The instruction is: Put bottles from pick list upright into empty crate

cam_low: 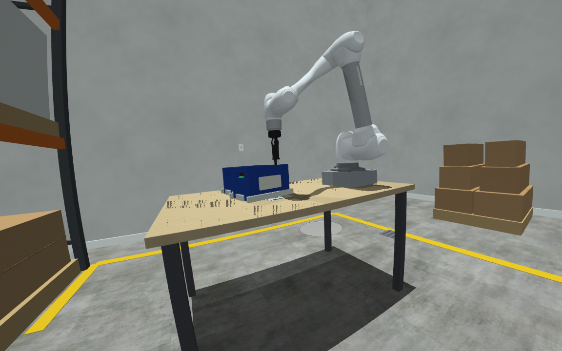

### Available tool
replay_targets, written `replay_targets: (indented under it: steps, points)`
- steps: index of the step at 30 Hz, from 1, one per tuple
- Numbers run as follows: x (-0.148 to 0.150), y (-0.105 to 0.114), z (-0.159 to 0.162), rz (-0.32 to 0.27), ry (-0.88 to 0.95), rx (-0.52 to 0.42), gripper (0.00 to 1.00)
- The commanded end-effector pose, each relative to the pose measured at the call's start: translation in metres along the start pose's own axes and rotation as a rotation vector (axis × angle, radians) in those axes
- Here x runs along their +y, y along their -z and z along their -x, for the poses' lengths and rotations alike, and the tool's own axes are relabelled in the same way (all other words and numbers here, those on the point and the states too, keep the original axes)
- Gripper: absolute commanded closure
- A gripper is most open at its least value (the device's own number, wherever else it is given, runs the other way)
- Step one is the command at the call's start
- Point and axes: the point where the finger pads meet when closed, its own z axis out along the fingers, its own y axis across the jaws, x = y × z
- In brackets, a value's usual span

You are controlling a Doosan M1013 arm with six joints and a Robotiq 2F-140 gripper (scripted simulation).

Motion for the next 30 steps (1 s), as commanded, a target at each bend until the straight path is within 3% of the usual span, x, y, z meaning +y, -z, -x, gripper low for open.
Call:
replay_targets:
  steps: [1,17,18,30]
  points:
    - [0.0000,0.0001,0.0000,0.000,0.000,0.000,1.00]
    - [0.0000,0.0001,0.0000,0.000,0.000,0.000,1.00]
    - [0.0000,-0.0022,0.0000,0.000,0.000,0.000,0.62]
    - [0.0000,-0.0022,0.0000,0.000,0.000,0.000,0.62]
